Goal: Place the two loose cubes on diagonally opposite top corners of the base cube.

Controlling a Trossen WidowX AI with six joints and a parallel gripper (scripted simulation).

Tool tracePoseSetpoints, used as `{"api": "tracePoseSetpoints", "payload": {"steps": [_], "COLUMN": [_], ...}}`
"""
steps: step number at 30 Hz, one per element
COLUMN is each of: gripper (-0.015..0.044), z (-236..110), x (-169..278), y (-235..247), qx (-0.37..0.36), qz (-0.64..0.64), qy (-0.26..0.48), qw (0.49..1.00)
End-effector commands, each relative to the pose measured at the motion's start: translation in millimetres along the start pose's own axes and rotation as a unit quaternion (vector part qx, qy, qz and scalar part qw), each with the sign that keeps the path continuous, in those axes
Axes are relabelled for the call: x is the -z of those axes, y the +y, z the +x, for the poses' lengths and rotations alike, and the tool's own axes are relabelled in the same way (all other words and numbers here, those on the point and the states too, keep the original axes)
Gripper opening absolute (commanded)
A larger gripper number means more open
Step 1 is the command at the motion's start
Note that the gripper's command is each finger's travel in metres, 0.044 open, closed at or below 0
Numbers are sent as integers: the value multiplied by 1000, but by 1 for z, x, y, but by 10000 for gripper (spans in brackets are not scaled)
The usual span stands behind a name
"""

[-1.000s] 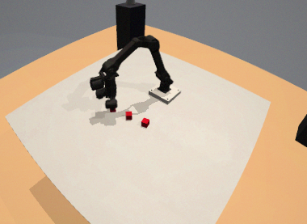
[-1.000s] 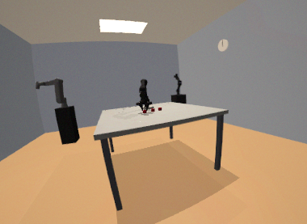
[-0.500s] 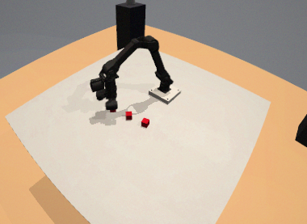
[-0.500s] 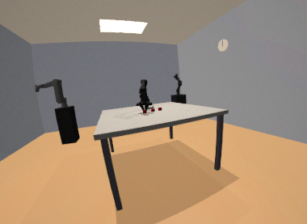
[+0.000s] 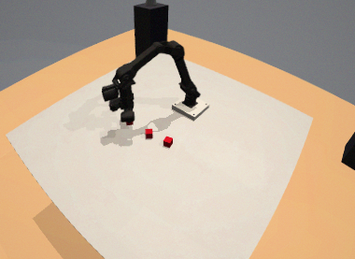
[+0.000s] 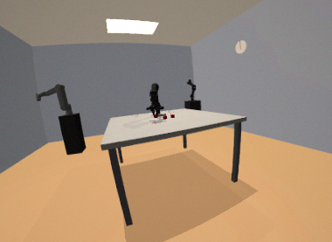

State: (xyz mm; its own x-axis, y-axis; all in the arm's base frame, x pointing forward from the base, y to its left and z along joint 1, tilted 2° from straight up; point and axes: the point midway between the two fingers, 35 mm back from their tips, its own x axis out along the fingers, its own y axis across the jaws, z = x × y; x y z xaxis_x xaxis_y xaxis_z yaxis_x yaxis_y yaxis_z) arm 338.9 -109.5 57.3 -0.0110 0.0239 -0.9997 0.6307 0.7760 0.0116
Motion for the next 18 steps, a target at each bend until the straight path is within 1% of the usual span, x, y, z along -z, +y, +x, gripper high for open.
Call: {"api": "tracePoseSetpoints", "payload": {"steps": [1, 18], "gripper": [105, 105], "z": [-17, -71], "x": [-2, 3], "y": [0, -1], "qx": [-2, -2], "qz": [-2, -2], "qy": [-10, -10], "qw": [1000, 1000]}}
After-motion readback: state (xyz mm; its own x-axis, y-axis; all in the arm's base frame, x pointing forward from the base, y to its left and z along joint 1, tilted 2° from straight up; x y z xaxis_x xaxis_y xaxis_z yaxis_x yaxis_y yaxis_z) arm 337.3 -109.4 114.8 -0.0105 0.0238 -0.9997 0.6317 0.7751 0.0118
